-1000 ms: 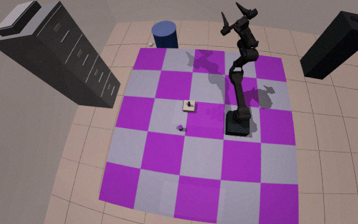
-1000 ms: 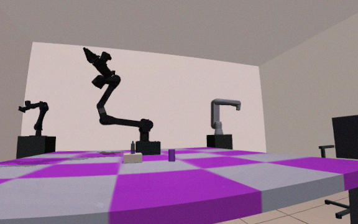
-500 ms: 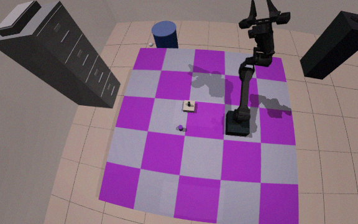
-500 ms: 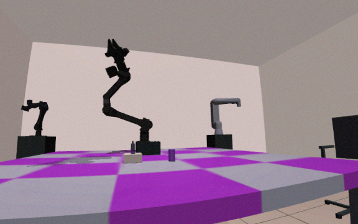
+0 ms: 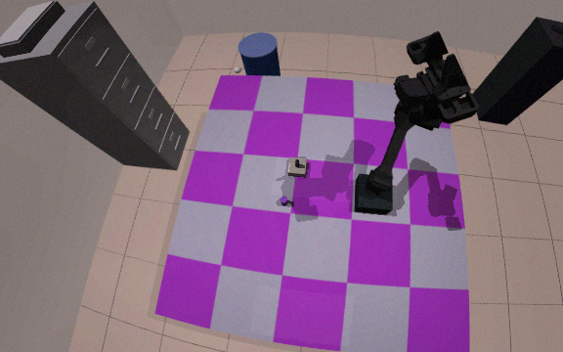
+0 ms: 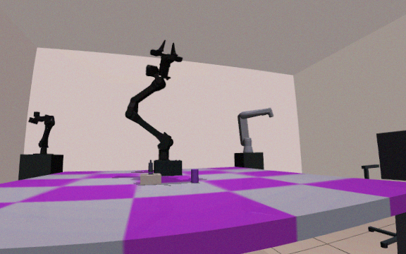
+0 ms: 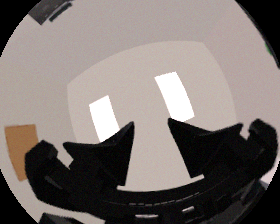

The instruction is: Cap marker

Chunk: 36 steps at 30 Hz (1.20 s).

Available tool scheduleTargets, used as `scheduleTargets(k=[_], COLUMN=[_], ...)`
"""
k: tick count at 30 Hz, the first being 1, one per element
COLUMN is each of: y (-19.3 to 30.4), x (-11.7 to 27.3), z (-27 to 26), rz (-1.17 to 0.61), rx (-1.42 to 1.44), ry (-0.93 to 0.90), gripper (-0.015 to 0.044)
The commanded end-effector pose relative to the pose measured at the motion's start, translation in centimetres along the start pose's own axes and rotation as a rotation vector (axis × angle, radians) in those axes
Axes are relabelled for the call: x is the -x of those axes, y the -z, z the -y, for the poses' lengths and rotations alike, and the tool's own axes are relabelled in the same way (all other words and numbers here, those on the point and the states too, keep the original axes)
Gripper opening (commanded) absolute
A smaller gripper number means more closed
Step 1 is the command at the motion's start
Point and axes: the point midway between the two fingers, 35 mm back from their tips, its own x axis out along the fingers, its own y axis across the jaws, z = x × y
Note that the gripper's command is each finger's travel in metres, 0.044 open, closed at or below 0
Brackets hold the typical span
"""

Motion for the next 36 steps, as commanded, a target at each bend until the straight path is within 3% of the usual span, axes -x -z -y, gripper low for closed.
scheduleTargets(k=[1, 9, 18, 28, 36], y=[-4.3, -12.1, -25.1, -38.5, -48.1], x=[-0.9, -0.7, 2.3, 8.4, 16.8], z=[6.2, 12.7, 17.3, 16.8, 13.4], rz=[0.089, 0.214, 0.404, 0.552, 0.614], rx=[0.269, 0.601, 1.069, 1.475, 1.607], ry=[0.153, 0.367, 0.715, 1.208, 1.796], gripper=[0.0246, 0.0246, 0.0246, 0.0246, 0.0246])
